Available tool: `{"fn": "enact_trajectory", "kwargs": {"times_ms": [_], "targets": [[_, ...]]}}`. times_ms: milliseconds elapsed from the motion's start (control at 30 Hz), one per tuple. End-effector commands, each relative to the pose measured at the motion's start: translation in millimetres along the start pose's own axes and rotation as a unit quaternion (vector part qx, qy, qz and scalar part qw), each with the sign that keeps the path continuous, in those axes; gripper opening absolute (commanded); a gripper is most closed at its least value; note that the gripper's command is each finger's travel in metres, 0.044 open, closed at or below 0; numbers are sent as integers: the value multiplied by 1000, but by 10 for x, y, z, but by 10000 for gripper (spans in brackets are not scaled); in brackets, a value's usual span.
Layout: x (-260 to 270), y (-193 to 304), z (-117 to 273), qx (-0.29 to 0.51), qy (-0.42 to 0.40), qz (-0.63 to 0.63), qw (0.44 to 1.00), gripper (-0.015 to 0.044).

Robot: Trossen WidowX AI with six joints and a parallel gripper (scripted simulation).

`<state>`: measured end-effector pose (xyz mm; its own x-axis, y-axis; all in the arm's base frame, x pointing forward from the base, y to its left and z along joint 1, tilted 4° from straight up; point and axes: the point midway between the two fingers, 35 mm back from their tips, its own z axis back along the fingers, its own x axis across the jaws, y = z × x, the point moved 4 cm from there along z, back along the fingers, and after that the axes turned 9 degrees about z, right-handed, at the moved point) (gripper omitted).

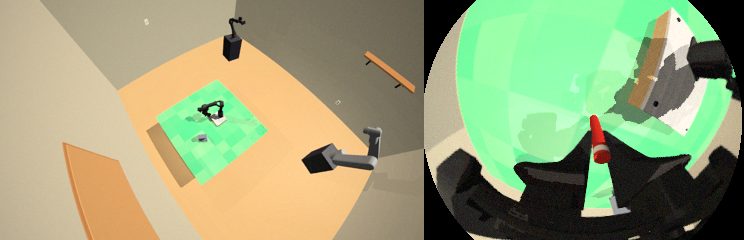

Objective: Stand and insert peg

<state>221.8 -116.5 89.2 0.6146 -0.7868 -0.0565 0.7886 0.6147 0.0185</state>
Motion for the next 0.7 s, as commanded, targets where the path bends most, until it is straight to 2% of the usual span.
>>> {"fn": "enact_trajectory", "kwargs": {"times_ms": [0,400,667], "targets": [[13,5,147,-1,-2,0,1000,0],[21,26,557,-2,-2,-2,1000,0],[25,94,547,17,8,3,1000,0]]}}
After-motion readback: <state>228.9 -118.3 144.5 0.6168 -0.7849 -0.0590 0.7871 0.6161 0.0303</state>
